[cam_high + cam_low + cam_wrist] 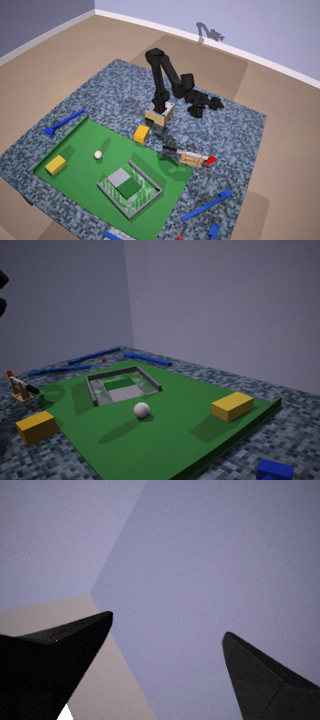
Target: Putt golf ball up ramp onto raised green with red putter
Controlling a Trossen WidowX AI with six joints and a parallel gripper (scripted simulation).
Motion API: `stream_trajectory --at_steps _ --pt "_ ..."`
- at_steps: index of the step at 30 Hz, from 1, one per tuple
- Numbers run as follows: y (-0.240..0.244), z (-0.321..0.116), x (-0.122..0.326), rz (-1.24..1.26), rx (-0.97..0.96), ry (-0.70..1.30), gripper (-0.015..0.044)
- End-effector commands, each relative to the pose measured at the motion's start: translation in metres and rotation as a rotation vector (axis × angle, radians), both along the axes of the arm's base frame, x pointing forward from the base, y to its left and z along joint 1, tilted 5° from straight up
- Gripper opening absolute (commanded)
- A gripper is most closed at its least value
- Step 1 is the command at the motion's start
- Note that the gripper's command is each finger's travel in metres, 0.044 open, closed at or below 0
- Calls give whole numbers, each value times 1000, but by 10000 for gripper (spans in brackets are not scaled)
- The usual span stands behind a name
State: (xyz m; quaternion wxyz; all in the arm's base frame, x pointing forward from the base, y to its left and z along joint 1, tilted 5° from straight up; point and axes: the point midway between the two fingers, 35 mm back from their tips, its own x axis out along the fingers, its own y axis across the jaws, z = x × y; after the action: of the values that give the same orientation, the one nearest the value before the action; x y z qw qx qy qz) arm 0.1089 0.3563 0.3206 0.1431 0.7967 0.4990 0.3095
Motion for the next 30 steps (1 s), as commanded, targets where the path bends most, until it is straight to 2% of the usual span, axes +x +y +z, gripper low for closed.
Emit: stream_trajectory --at_steps 1,3,11,19,24,30 --pt "1 -1 1 -7 -13 -13 426" --pt "6 -13 9 -62 -119 -116 440" --pt "19 -90 58 -199 -758 -747 440" --pt "-4 -166 94 22 -1285 -1385 440" --pt "-32 -205 106 329 -1458 -1758 440" --pt "-66 -237 110 724 -1459 -2074 440"
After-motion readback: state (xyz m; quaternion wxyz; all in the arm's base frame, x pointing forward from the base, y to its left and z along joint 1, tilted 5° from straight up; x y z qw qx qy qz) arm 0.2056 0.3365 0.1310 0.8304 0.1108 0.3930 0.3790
